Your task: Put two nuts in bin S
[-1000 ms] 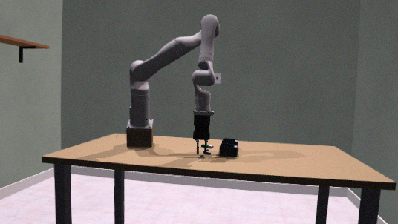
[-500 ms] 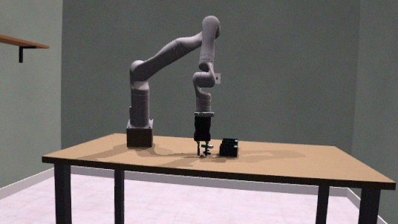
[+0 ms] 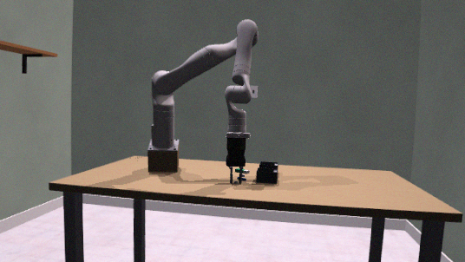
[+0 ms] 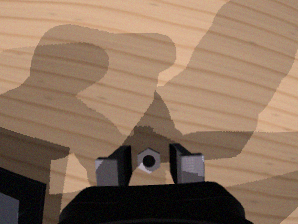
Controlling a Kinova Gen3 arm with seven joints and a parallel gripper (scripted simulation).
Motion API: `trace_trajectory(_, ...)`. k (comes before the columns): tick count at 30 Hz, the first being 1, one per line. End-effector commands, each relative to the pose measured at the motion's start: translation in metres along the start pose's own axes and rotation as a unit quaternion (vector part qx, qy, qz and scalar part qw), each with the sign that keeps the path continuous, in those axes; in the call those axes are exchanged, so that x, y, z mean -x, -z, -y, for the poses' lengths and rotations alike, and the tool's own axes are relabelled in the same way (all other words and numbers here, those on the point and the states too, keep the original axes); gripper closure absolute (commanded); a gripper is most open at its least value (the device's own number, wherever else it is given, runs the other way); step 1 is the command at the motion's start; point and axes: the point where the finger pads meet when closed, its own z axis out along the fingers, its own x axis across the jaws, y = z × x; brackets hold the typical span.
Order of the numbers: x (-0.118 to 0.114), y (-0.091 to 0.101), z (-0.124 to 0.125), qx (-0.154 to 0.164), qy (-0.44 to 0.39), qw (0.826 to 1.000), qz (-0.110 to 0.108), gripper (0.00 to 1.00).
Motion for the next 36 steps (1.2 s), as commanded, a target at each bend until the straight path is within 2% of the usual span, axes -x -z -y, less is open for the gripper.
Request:
trace_trajectory(1,0.0006,0.0003,0.0001,0.0,0.0,1.0,0.001,0.36)
trace_trajectory(2,0.0006,0.0003,0.0001,0.0,0.0,1.0,0.001,0.66)
trace_trajectory(31,0.0005,0.0004,0.0001,0.0,0.0,1.0,0.001,0.66)
trace_trajectory(36,0.0005,0.0103,0.0,0.0,0.0,1.0,0.001,0.66)
